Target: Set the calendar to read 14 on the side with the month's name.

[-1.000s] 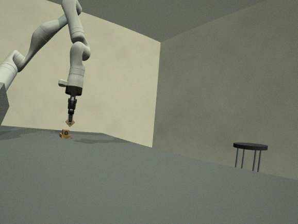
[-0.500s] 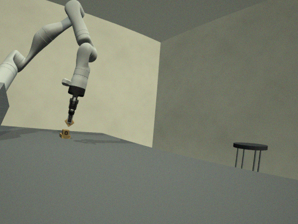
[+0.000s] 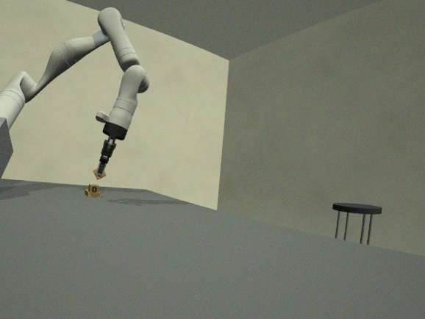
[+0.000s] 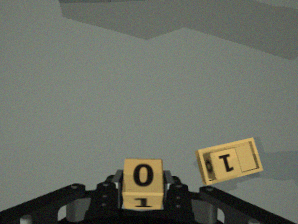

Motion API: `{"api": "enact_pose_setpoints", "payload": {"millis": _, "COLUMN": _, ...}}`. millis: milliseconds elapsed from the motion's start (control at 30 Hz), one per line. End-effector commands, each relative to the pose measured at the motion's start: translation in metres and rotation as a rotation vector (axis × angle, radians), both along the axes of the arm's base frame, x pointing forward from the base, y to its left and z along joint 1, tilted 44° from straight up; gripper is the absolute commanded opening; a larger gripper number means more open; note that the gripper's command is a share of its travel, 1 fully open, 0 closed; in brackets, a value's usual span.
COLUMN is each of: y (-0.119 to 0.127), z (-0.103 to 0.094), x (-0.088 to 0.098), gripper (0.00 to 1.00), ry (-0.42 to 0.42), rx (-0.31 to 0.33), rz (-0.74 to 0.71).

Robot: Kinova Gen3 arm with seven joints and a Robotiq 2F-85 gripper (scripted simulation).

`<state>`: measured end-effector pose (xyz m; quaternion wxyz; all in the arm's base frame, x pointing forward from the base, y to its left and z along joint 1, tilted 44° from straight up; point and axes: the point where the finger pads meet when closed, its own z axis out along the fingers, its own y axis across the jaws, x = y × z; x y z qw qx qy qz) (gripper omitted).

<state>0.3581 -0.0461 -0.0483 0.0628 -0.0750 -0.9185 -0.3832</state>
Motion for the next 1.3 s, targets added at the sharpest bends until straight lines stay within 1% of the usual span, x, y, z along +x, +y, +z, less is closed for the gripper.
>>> {"api": "enact_pose_setpoints", "payload": {"millis": 0, "y": 0.001, "z": -0.0003, "x": 0.0027, "gripper": 0.28, "ry": 0.003, "rx": -0.002, "rz": 0.012}}
{"api": "enact_pose_setpoints", "payload": {"millis": 400, "y": 0.001, "z": -0.0003, "x": 0.0029, "gripper": 0.28, "ry": 0.009, "rx": -0.001, "rz": 0.018}}
{"api": "enact_pose_setpoints", "payload": {"millis": 700, "y": 0.002, "z": -0.001, "x": 0.0042, "gripper": 0.28, "ry": 0.038, "rx": 0.013, "rz": 0.05}}
{"api": "enact_pose_setpoints", "payload": {"millis": 1167, "y": 0.0019, "z": -0.0015, "x": 0.0058, "gripper": 0.28, "ry": 0.156, "rx": 0.043, "rz": 0.167}}
{"api": "enact_pose_setpoints", "payload": {"millis": 1267, "y": 0.0017, "z": -0.0014, "x": 0.0058, "gripper": 0.28, "ry": 0.163, "rx": 0.043, "rz": 0.173}}
